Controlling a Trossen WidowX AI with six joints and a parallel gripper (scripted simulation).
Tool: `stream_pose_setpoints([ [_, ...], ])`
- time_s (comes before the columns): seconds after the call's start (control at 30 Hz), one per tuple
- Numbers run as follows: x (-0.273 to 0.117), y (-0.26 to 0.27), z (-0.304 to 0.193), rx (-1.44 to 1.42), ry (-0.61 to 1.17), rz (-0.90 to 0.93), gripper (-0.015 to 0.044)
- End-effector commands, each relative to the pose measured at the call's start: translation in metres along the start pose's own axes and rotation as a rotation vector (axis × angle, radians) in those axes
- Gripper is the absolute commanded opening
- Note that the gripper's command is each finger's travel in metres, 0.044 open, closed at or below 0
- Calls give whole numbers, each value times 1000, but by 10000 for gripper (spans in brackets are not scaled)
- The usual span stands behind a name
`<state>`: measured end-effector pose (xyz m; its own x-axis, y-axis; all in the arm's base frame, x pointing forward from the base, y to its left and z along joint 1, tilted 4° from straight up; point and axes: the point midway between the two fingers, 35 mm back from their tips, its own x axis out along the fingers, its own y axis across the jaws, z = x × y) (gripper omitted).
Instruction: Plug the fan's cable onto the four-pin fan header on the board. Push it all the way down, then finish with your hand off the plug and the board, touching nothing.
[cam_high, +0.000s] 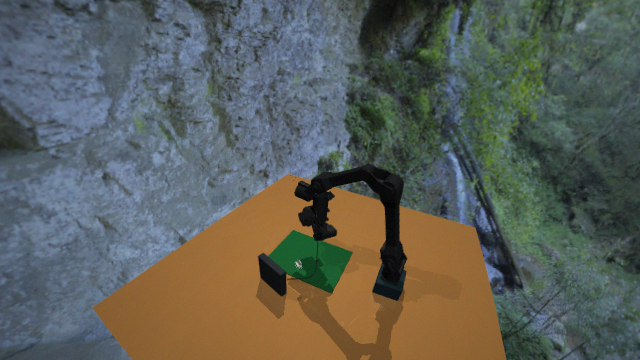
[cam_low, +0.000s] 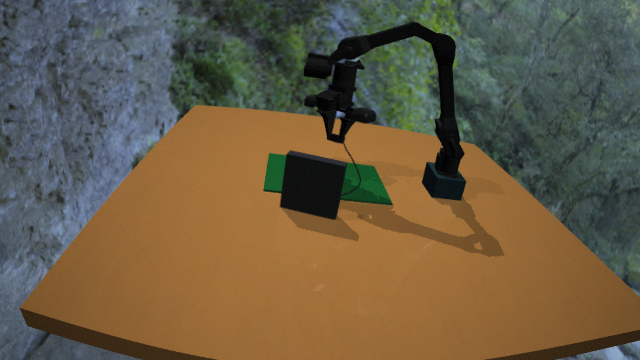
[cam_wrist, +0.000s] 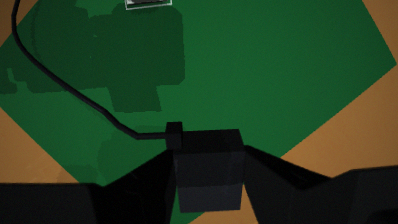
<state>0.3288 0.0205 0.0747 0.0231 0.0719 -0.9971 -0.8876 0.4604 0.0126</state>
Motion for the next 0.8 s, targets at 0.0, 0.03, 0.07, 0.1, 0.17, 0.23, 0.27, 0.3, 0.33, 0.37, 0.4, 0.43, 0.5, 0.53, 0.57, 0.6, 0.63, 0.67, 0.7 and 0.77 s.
stream_pose_setpoints([
  [0.0, 4, 2, -1, -14, -35, 23, 0],
  [0.03, 5, 3, -1, -17, -45, 32, 0],
  [0.07, 7, 3, -1, -19, -54, 41, 0],
  [0.1, 8, 4, -1, -22, -64, 50, 0],
  [0.17, 11, 5, -1, -28, -83, 66, 0],
  [0.23, 14, 6, -2, -33, -104, 83, 0],
  [0.27, 15, 6, -2, -36, -114, 91, 0],
  [0.3, 16, 7, -2, -39, -125, 99, 0],
  [0.33, 17, 7, -2, -41, -135, 106, 0],
  [0.37, 19, 8, -2, -44, -146, 114, 0],
  [0.4, 20, 8, -2, -46, -157, 121, 0],
  [0.43, 21, 8, -2, -49, -168, 129, 0],
  [0.5, 23, 9, -2, -53, -190, 143, 0],
  [0.53, 24, 10, -3, -55, -201, 150, 0],
  [0.57, 25, 10, -3, -58, -213, 156, 0],
  [0.6, 26, 11, -3, -60, -224, 163, 0],
  [0.63, 27, 11, -3, -62, -236, 169, 0],
  [0.67, 28, 12, -3, -64, -247, 175, 0],
  [0.7, 29, 12, -3, -66, -259, 181, 0],
  [0.77, 31, 13, -3, -69, -283, 193, 0],
])
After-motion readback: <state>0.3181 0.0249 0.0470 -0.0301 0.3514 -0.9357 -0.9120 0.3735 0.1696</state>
